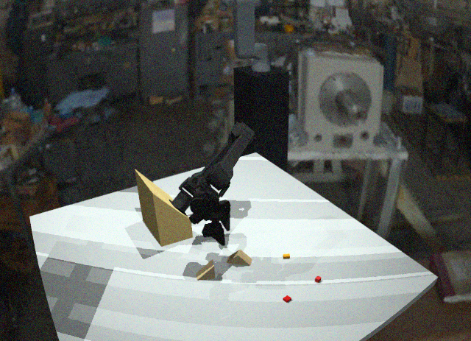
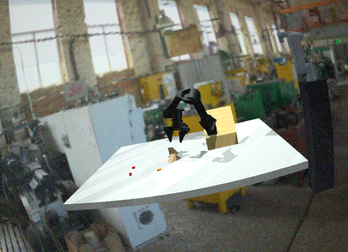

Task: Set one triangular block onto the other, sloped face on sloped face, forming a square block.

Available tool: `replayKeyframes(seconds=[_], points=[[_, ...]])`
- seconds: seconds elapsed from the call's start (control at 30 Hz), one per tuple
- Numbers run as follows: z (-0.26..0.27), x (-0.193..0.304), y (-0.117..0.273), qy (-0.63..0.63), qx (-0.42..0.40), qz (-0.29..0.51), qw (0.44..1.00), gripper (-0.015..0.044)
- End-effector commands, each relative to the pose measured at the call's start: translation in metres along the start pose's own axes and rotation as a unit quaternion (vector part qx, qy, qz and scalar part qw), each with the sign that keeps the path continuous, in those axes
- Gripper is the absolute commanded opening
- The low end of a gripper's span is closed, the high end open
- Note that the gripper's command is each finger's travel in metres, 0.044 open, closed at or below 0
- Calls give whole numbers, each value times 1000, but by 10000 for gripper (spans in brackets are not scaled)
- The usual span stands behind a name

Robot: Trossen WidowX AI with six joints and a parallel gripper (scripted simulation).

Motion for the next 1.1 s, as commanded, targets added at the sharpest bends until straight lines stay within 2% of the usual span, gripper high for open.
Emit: replayKeyframes(seconds=[0.0,0.23,0.63,1.07], points=[[-4,-1,-3,-23,9,9,1000,440],[-2,-2,-6,-23,8,7,1000,440],[8,-10,-58,-22,-3,-11,1000,440],[-6,5,-105,-23,10,11,1000,440]])
Point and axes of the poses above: the point midway between the two fingers, 35 mm back from their tips, its own y axis back along the fingers, its own z axis across the jaws, x = y × z, the point moved 1 cm from there along y, back along the fingers
